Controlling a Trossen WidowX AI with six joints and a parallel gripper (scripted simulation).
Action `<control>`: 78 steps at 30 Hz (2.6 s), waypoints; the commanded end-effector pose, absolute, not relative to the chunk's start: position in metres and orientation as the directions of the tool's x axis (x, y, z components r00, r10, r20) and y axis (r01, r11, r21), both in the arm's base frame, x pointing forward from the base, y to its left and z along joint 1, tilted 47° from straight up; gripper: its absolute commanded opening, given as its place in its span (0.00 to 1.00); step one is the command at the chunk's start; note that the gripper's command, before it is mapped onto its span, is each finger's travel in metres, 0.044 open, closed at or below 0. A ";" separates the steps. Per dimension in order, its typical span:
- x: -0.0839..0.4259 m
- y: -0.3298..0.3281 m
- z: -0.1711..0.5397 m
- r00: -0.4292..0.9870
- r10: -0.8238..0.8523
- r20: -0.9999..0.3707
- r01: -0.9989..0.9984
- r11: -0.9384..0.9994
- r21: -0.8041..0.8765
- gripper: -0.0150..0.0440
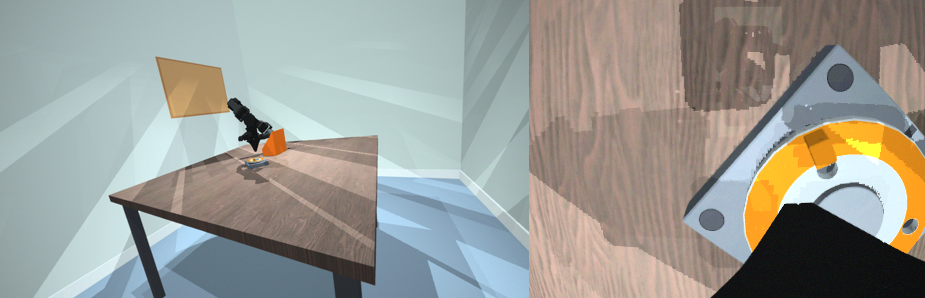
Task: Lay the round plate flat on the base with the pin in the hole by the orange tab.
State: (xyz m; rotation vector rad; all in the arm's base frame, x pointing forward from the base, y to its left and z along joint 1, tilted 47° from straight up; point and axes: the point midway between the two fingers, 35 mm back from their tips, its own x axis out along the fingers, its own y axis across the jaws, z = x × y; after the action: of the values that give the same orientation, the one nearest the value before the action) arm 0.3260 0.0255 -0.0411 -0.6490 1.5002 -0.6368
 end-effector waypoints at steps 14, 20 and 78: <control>0.326 -0.011 -0.075 -0.027 -0.725 -0.688 0.006 0.688 -0.726 0.25; 0.331 -0.016 -0.070 -0.027 -0.726 -0.688 0.006 0.688 -0.726 0.25; 0.337 -0.051 -0.032 -0.028 -0.727 -0.686 0.006 0.686 -0.728 0.25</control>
State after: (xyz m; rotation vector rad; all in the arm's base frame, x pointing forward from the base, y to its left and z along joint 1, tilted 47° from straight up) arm 0.3396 -0.0453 -0.0343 -0.6198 1.4928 -0.6453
